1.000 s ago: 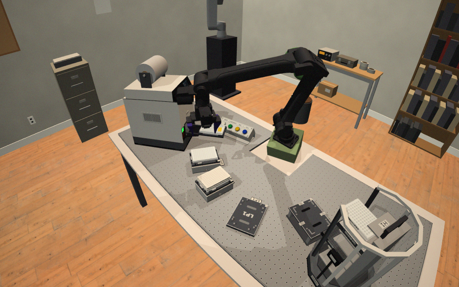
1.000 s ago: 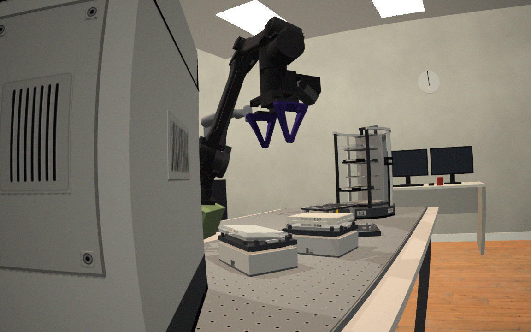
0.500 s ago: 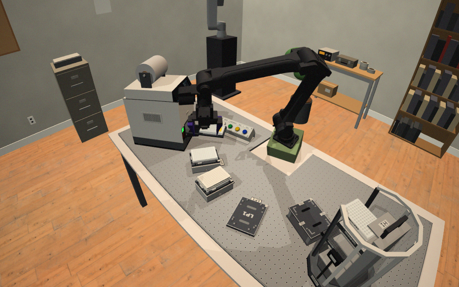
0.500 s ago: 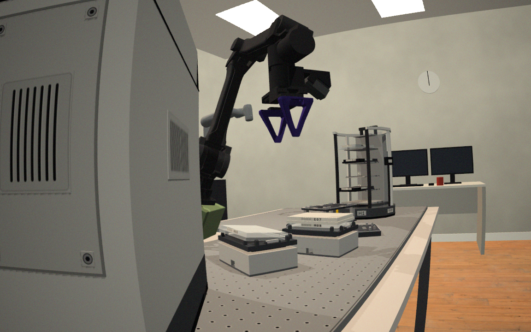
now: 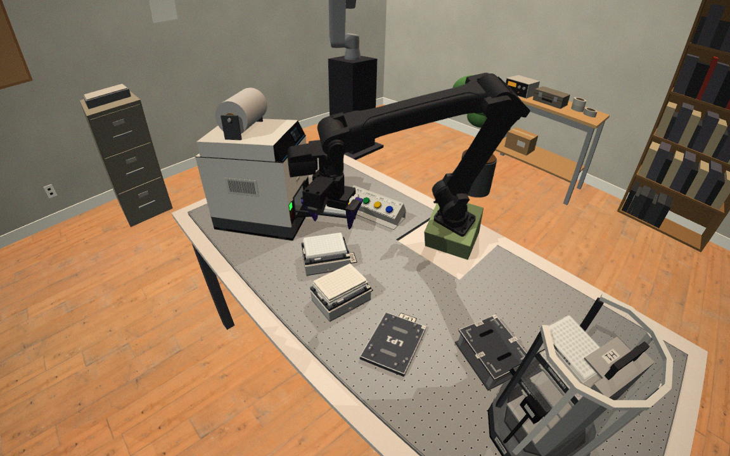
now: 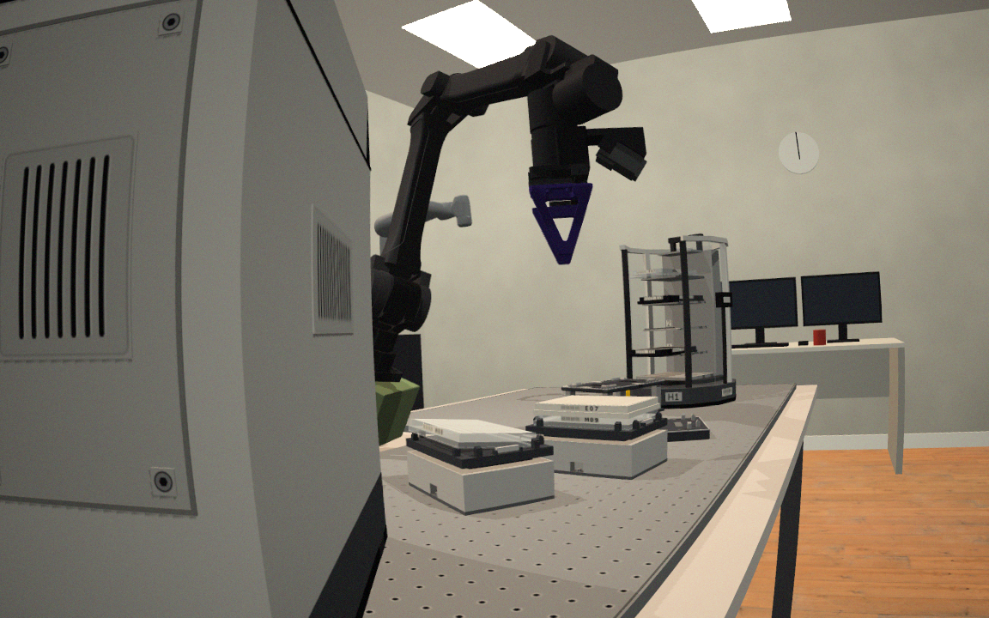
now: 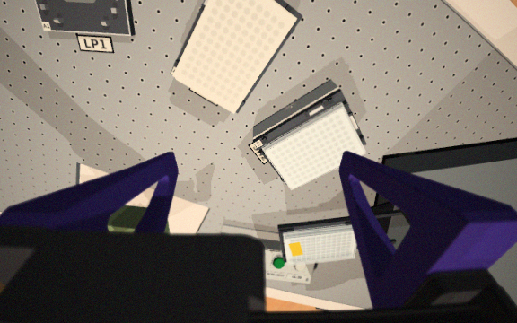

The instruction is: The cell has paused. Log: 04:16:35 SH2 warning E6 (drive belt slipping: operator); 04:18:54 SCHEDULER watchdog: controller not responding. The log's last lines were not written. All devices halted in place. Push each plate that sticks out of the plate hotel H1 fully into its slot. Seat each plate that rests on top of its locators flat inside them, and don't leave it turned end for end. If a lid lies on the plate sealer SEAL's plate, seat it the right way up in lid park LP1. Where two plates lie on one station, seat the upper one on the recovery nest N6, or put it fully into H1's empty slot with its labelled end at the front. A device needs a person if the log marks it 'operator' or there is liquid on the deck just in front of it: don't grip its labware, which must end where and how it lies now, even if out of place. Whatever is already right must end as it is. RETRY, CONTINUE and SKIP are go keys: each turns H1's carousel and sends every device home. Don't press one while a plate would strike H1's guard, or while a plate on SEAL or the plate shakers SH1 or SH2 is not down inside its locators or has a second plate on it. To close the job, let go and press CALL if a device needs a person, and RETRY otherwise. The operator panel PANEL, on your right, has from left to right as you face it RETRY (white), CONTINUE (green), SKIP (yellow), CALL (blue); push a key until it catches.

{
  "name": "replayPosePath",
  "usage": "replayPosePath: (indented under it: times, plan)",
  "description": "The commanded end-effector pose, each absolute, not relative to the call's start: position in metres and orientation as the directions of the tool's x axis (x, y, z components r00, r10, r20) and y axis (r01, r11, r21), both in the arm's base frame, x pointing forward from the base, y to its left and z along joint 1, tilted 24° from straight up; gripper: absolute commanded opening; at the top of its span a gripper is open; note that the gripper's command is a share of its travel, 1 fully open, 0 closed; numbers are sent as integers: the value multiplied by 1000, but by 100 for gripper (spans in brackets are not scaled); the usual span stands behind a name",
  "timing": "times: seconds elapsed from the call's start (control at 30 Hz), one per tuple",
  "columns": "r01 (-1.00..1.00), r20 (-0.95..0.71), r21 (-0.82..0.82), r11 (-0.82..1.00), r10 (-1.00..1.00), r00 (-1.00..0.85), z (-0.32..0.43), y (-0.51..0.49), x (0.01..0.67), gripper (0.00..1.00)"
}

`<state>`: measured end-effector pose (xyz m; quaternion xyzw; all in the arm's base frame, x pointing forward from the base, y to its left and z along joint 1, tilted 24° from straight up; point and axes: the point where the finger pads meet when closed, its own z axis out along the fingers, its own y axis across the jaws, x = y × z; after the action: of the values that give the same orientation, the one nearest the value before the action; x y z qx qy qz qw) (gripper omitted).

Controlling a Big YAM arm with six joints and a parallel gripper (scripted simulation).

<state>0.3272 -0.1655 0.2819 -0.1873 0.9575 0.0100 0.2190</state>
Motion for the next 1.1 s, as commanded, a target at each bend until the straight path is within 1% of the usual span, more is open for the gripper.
replayPosePath:
  times: [0.0, 0.33, 0.53, 0.57, 0.77, 1.07]
  plan:
    - [-215, -422, -3, 977, -196, -885, 279, -156, 329, 100]
    - [77, -408, 132, 988, 124, -904, 290, -125, 338, 100]
    - [77, -406, 134, 988, 126, -905, 292, -113, 343, 100]
    - [80, -383, 143, 986, 130, -914, 284, -112, 348, 100]
    - [70, -456, 120, 990, 118, -882, 324, -96, 360, 100]
    - [71, -446, 129, 989, 122, -886, 326, -73, 370, 100]
